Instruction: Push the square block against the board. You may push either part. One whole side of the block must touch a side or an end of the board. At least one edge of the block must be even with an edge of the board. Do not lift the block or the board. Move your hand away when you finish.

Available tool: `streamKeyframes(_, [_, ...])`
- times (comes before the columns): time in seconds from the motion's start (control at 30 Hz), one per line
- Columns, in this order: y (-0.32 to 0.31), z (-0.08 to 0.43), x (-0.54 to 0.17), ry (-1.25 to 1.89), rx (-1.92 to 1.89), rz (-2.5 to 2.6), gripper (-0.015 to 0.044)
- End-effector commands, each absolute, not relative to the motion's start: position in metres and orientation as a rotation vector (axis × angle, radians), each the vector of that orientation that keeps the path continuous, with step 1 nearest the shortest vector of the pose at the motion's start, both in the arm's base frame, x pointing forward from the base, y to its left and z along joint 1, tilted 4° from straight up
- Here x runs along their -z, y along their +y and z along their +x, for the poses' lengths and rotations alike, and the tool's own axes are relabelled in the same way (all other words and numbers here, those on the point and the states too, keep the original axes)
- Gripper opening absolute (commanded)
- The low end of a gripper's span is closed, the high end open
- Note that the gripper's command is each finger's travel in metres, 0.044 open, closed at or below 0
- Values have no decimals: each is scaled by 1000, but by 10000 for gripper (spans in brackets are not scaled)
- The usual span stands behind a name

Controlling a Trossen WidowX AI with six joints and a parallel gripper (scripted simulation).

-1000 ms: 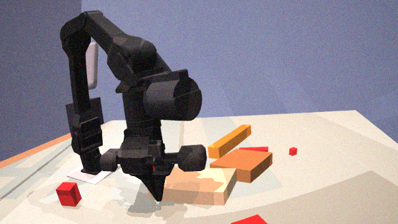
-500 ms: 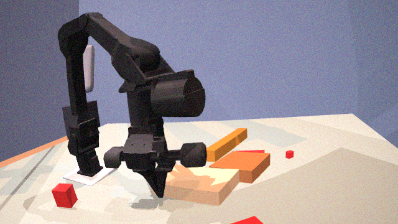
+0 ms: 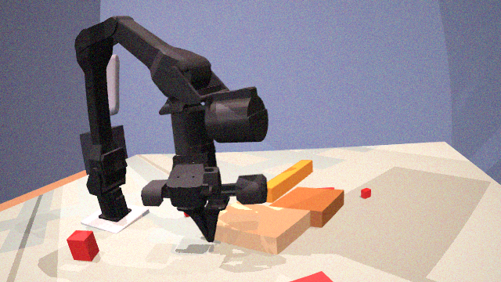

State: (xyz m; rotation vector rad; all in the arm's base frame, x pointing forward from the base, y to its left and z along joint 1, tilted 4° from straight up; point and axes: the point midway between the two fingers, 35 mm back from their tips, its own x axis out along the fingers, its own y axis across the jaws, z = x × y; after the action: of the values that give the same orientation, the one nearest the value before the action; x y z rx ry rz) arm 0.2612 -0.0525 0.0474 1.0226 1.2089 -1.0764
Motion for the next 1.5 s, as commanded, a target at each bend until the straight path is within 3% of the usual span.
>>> streamKeyframes(0.0, [-44,263,-46,1219,1066,1027,0])
streamKeyframes(1.2, [-92,269,-51,1212,1072,1023,0])
streamKeyframes(1.47, [-88,266,-105,1214,1068,1024,0])
